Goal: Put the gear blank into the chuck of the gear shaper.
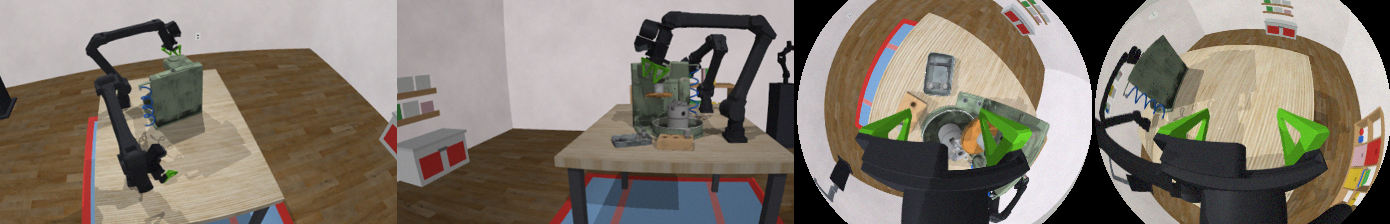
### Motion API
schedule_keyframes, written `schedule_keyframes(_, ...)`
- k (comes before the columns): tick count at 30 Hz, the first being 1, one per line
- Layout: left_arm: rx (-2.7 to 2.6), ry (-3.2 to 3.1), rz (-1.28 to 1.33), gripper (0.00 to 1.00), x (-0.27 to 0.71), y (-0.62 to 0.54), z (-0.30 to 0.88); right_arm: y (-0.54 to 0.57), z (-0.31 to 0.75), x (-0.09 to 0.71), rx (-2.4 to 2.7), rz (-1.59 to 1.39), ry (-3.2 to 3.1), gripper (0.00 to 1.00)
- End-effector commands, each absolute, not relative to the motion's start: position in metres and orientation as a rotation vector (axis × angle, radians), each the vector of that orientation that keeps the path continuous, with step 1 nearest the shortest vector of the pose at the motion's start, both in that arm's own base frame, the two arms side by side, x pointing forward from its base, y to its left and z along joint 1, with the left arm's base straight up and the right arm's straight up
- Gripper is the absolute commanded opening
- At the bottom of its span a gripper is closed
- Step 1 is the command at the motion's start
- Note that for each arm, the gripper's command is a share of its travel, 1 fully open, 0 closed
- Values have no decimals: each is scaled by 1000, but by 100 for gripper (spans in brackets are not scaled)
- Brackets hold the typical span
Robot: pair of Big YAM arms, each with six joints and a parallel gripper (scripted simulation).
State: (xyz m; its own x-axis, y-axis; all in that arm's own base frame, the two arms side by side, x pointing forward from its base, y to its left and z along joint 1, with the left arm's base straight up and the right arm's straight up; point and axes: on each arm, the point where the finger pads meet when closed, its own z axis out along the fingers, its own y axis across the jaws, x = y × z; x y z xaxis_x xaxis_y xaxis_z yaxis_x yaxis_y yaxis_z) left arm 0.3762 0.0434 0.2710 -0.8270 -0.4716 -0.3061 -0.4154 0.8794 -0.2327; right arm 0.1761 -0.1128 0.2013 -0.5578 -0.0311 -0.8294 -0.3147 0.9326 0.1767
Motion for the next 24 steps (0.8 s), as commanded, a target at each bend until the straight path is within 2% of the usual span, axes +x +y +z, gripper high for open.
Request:
schedule_keyframes(1,-647,2668,-224,100,380,44,281,-116,207,177,-255,362,2136,100)
schedule_keyframes(18,-647,2668,-224,100,380,44,281,-116,207,177,-255,362,2136,100)
schedule_keyframes(22,-530,2736,-174,55,363,54,265,-122,214,183,-258,371,2152,100)
schedule_keyframes(24,-426,2782,-134,53,352,63,254,-124,216,188,-262,387,2168,100)
